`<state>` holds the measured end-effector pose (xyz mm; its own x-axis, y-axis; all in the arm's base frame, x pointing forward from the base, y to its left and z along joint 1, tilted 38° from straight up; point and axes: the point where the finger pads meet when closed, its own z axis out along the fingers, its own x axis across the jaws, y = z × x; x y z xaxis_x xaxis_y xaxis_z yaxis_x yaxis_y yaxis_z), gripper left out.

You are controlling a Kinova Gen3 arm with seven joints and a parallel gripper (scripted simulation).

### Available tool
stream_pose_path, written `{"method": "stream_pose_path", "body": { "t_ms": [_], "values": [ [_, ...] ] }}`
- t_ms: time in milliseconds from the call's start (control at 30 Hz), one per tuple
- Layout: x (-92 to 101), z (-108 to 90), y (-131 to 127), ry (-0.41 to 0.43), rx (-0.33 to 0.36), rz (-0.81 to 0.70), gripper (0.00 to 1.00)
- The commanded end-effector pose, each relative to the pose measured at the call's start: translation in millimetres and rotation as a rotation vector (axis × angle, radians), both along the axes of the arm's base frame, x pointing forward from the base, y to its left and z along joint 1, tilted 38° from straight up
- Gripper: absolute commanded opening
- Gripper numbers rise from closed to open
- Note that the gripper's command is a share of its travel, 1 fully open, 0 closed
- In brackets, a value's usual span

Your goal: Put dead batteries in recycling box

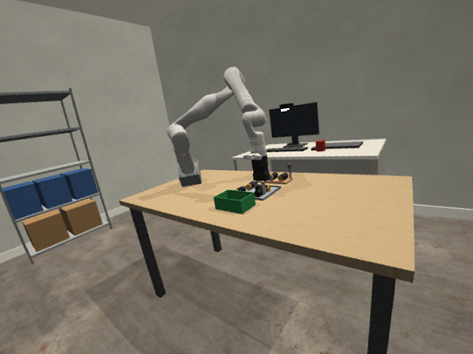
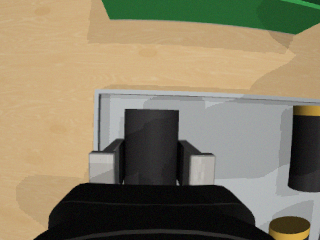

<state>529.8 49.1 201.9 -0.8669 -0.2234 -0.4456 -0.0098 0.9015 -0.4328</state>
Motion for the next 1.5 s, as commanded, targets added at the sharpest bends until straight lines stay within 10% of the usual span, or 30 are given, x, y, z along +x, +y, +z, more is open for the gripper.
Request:
{"method": "stream_pose_path", "body": {
  "t_ms": [0, 300, 333, 1467],
  "values": [
    [0.8, 0.2, -4, -0.001, -0.001, -0.007, 0.57],
    [0.8, 0.2, -4, -0.001, -0.001, -0.007, 0.57],
    [0.8, 0.2, -4, -0.001, -0.001, -0.007, 0.9],
    [-16.2, 27.0, 9, -0.001, -0.001, -0.007, 0.9]
  ]
}}
